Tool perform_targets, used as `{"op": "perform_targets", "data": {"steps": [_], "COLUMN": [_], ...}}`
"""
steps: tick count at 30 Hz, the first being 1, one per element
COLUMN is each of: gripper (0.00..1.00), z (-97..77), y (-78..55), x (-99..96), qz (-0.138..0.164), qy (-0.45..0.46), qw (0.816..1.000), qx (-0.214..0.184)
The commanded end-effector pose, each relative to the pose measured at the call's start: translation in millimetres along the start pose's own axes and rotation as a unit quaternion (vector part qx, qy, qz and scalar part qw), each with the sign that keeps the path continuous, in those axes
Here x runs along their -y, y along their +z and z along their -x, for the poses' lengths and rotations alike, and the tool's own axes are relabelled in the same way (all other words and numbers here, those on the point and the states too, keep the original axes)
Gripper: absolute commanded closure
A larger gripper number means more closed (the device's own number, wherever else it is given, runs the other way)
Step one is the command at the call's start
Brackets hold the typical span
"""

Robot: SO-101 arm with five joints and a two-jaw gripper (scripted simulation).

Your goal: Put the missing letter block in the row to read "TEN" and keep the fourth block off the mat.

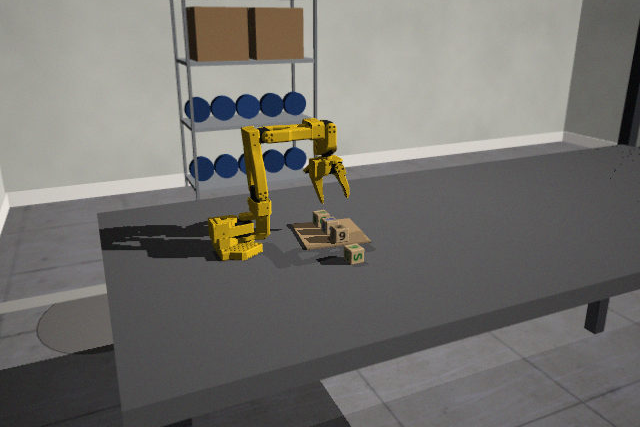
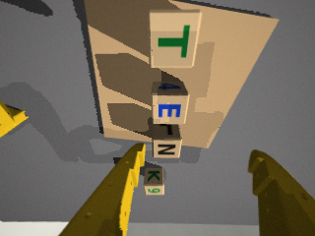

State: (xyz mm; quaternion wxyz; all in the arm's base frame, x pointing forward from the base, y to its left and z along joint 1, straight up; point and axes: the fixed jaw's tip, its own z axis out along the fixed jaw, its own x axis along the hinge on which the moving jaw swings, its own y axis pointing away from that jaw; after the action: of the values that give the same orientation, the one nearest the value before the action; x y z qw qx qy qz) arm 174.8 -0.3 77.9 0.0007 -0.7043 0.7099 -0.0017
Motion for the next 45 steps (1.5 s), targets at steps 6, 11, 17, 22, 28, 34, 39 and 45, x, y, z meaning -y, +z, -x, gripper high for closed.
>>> {"op": "perform_targets", "data": {"steps": [6, 11, 17, 22, 28, 34, 39, 45], "gripper": [0.64, 0.64, 0.64, 0.64, 0.64, 0.64, 0.64, 0.64], "z": [1.0, 1.0, 1.0, 0.9, 0.9, 0.9, 0.8, 0.6], "y": [-14.8, -16.2, -18.4, -22.4, -28.7, -33.4, -39.1, -45.2], "x": [7.4, 6.5, 5.1, 2.3, -2.4, -6.3, -11.6, -18.1], "qz": [-0.047, -0.051, -0.057, -0.068, -0.087, -0.101, -0.119, -0.139], "qy": [0.003, 0.019, 0.045, 0.095, 0.179, 0.245, 0.334, 0.439], "qw": [0.999, 0.999, 0.997, 0.993, 0.98, 0.964, 0.934, 0.885], "qx": [0.001, 0.002, 0.004, 0.008, 0.016, 0.026, 0.041, 0.065]}}
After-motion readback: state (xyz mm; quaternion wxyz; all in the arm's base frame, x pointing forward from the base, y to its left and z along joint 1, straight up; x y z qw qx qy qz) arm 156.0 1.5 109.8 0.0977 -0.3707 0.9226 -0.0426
